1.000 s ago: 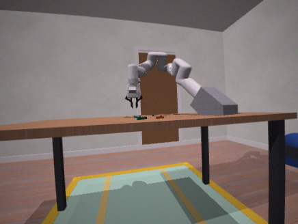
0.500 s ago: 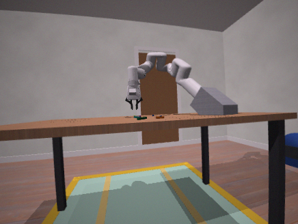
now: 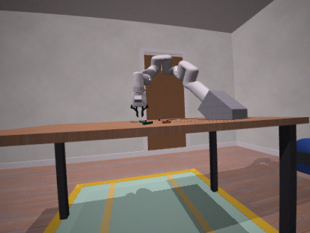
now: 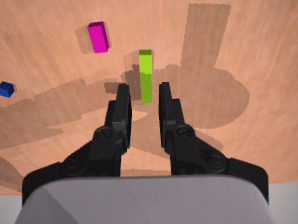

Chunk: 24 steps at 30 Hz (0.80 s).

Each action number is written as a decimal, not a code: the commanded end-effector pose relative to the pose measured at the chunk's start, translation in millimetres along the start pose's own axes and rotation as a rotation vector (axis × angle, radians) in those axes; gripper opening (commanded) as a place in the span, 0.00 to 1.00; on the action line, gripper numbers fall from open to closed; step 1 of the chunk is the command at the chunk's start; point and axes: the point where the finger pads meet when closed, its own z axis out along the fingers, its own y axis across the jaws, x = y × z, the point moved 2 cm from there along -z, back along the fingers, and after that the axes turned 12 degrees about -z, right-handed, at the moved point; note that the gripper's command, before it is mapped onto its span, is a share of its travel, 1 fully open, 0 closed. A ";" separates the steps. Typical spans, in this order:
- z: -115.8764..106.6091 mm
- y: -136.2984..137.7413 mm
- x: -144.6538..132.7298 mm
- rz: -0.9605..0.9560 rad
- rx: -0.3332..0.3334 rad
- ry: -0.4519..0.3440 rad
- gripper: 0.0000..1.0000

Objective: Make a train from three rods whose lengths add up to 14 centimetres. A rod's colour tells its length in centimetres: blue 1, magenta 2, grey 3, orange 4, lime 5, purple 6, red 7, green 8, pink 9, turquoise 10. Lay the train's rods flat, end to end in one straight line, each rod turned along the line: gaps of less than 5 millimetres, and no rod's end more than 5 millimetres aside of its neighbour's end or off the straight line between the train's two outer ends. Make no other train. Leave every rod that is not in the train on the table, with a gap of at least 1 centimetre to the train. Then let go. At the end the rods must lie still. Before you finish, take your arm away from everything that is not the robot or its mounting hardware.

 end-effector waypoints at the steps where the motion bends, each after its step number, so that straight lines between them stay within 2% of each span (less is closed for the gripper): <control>1: 4.8 1.1 -0.1 0.001 -0.003 0.000 0.24; 24: 15.3 1.3 0.0 0.001 -0.003 0.000 0.24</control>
